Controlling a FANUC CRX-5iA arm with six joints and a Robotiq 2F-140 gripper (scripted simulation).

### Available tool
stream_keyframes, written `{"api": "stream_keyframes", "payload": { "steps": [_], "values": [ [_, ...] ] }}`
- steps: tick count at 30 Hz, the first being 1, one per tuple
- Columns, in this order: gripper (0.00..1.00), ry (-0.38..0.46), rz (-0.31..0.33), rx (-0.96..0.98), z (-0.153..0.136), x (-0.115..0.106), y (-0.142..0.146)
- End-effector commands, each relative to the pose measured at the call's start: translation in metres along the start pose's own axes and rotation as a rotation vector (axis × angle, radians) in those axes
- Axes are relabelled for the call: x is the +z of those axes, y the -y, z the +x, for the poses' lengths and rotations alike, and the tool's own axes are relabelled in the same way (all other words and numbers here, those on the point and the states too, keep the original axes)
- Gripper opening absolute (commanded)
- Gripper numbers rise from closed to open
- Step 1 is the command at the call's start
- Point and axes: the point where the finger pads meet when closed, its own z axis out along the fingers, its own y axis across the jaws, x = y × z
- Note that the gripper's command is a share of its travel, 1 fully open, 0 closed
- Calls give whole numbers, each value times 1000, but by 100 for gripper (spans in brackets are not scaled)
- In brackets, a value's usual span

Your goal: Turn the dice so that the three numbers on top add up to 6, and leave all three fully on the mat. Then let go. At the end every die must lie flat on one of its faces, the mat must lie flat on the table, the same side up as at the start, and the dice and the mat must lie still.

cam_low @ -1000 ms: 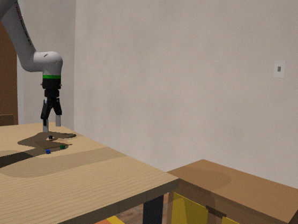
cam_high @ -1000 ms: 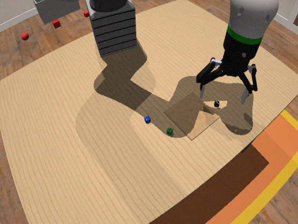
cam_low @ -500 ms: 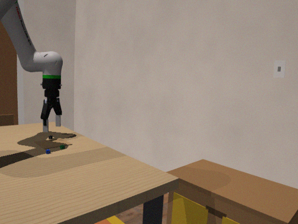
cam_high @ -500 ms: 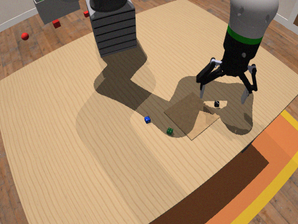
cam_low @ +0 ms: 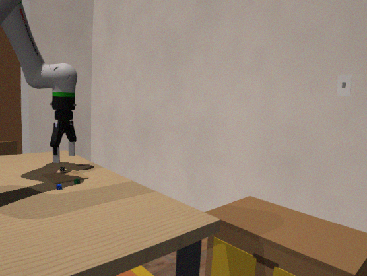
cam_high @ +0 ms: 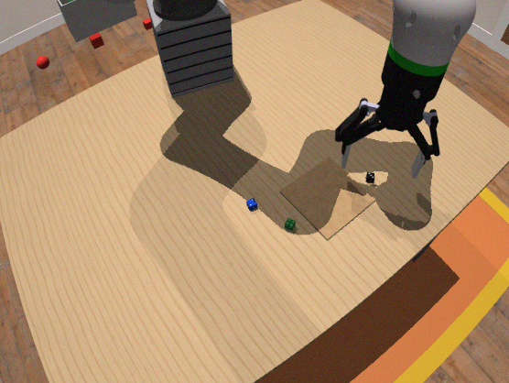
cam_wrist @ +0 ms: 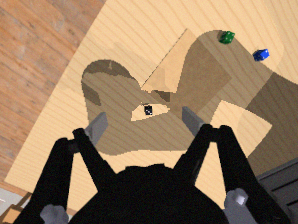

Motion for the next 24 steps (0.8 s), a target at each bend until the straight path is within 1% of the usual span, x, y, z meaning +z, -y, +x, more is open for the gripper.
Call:
{"api": "stream_keyframes", "payload": {
  "steps": [1, 4, 8, 10, 18, 21, 24],
  "values": [
    [100, 0, 0, 0, 0, -1, 0],
    [100, 0, 0, 0, 0, -6, 0],
    [100, 0, 0, 0, 0, -26, 0],
    [100, 0, 0, 0, 0, -26, 0],
    [100, 0, 0, 0, 0, -83, 0],
    [100, 0, 0, 0, 0, -96, 0],
    [100, 0, 0, 0, 0, -100, 0]
  ]
}}
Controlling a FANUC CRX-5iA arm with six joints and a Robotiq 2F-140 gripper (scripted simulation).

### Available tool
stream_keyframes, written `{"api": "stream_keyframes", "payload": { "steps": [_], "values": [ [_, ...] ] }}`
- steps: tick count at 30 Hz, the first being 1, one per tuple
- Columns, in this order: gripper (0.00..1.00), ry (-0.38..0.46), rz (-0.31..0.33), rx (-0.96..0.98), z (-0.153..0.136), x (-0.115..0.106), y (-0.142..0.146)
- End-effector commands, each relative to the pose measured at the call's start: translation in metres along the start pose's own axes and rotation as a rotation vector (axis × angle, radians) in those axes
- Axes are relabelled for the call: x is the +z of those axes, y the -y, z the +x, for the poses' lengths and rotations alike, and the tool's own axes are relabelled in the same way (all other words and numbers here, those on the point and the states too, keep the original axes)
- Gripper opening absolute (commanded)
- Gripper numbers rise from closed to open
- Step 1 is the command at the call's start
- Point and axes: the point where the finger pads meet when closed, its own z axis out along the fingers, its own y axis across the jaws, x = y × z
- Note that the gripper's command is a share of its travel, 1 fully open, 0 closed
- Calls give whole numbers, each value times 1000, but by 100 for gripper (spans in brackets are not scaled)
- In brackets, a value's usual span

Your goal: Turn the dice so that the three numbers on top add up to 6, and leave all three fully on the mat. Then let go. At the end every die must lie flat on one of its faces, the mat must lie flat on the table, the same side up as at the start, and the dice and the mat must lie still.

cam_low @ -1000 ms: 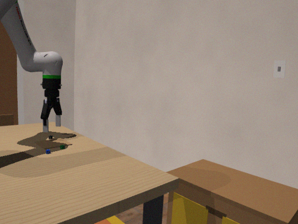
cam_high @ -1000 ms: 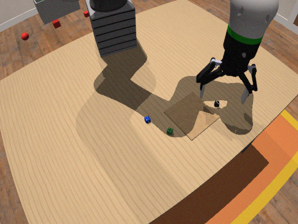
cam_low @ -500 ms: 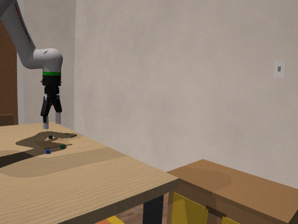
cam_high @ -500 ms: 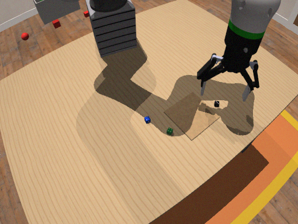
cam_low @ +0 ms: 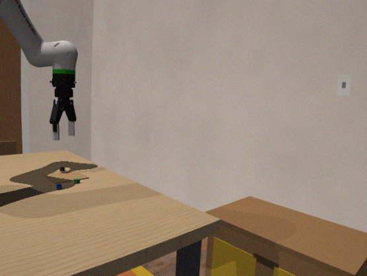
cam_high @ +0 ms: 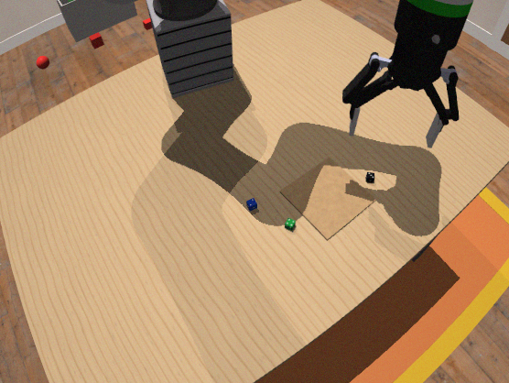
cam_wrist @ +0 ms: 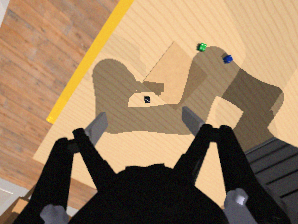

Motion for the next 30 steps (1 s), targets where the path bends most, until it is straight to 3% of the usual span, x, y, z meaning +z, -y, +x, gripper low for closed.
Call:
{"api": "stream_keyframes", "payload": {
  "steps": [1, 30],
  "values": [
    [100, 0, 0, 0, 0, -6, 0],
    [100, 0, 0, 0, -7, 6, -9]
  ]
}}
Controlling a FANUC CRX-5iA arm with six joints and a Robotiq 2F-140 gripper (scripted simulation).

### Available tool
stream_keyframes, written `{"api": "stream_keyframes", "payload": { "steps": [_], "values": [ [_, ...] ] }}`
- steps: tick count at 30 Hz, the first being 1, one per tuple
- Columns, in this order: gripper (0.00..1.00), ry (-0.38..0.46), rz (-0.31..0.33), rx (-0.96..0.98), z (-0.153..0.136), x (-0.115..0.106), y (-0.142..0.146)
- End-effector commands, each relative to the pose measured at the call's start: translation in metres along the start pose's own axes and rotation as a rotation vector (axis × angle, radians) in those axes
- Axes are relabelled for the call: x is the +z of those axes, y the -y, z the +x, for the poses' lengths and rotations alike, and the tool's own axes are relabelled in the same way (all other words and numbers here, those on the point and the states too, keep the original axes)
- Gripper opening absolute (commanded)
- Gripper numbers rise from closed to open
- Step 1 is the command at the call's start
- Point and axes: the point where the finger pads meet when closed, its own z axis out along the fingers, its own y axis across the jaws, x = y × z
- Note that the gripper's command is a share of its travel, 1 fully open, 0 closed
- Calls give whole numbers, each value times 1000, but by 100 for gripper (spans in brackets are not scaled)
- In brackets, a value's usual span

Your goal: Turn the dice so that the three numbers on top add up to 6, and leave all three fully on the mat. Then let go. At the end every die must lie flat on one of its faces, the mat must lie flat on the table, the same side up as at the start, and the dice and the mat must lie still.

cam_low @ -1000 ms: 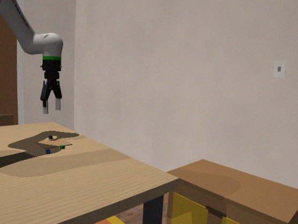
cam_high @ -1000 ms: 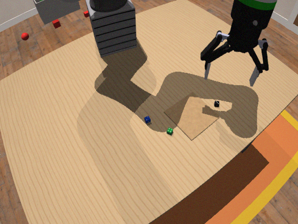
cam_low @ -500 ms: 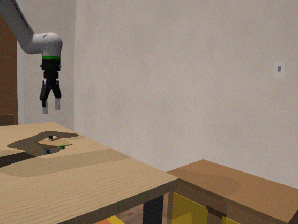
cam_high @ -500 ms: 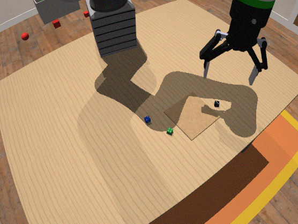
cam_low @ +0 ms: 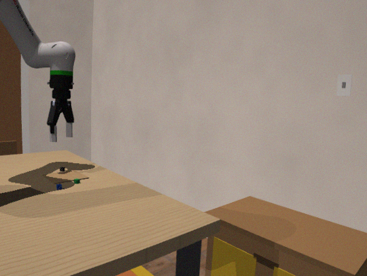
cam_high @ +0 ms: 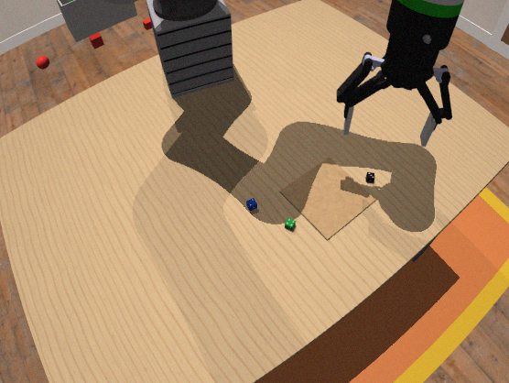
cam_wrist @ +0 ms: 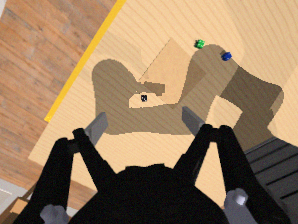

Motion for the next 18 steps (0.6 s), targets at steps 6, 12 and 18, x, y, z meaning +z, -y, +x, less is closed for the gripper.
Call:
{"api": "stream_keyframes", "payload": {
  "steps": [6, 12, 18],
  "values": [
    [100, 0, 0, 0, -1, 31, -1],
    [19, 1, 0, 0, -1, 39, -1],
    [19, 1, 0, 0, -1, 39, -1]
  ]
}}
